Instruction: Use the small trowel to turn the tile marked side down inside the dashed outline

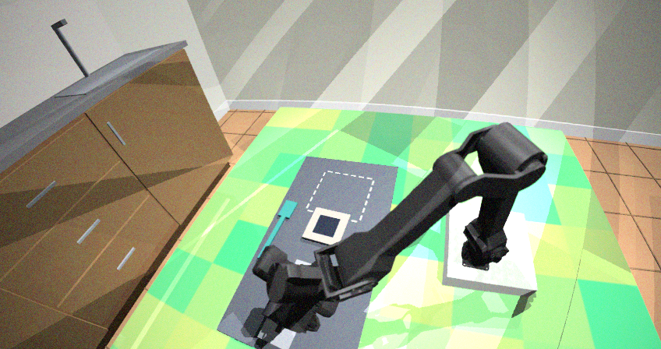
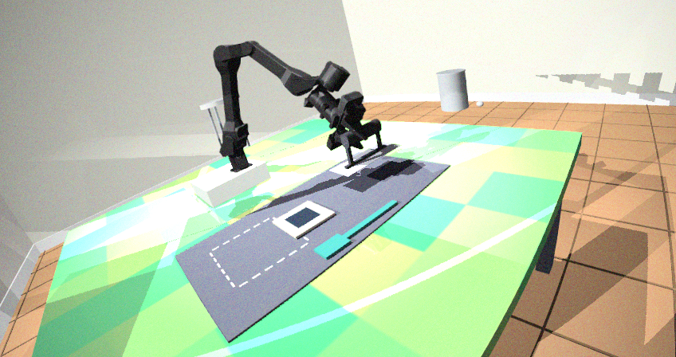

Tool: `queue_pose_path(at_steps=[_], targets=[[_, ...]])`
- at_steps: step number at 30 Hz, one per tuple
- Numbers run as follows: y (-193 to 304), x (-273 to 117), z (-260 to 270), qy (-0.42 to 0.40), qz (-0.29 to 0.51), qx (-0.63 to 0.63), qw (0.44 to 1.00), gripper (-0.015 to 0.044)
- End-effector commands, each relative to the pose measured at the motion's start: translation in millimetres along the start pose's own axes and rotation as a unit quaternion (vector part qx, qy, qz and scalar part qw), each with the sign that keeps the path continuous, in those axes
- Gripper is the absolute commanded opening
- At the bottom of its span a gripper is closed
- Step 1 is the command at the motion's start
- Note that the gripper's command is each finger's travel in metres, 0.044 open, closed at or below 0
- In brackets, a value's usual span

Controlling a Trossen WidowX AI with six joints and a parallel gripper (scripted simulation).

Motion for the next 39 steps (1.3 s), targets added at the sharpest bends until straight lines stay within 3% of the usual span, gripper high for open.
queue_pose_path(at_steps=[1, 11, 39], targets=[[22, 4, -9, 0.004, -0.005, 0.011, 1.0, 0.0], [83, 15, -15, 0.007, -0.034, 0.027, 0.999, 0.0], [81, 34, 5, 0.006, -0.035, 0.028, 0.999, 0.0]])
Point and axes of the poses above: the point midway between the two fingers, 35 mm back from their tips, its own x axis out along the fingers, its own z axis across the jaws, y = z × x, the point moved 7 cm from there along -x, back along the fingers, and after that the axes turned 5 degrees about x, right-handed, at the moved point
